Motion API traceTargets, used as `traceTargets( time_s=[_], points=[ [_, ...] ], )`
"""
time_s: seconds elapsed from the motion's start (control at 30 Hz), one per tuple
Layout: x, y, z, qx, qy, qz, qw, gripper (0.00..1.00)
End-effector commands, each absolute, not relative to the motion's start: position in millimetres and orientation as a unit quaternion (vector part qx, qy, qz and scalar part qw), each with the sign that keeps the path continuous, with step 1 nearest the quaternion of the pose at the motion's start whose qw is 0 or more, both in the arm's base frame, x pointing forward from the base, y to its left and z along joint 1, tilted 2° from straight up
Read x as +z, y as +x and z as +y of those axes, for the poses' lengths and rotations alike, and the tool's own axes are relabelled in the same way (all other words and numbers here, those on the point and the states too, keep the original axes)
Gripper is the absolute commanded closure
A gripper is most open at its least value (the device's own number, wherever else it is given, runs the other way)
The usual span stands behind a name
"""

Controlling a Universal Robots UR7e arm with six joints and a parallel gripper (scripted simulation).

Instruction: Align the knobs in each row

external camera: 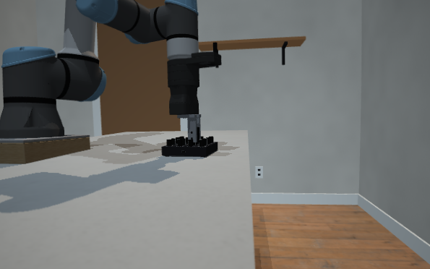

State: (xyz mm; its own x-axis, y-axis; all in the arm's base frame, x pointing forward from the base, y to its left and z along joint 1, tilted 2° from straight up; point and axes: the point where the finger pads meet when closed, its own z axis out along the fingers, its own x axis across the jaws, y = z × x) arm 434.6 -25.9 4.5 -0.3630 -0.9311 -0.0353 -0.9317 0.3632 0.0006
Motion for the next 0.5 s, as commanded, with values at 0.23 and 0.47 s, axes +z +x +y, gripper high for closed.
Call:
traceTargets(
  time_s=[0.23, 0.47],
  points=[
    [4.9, 435.0, -26.1, 0.010, -0.571, 0.821, 0.015, 0.70],
    [4.9, 435.0, -26.1, 0.009, -0.611, 0.791, 0.015, 0.70]
  ],
)
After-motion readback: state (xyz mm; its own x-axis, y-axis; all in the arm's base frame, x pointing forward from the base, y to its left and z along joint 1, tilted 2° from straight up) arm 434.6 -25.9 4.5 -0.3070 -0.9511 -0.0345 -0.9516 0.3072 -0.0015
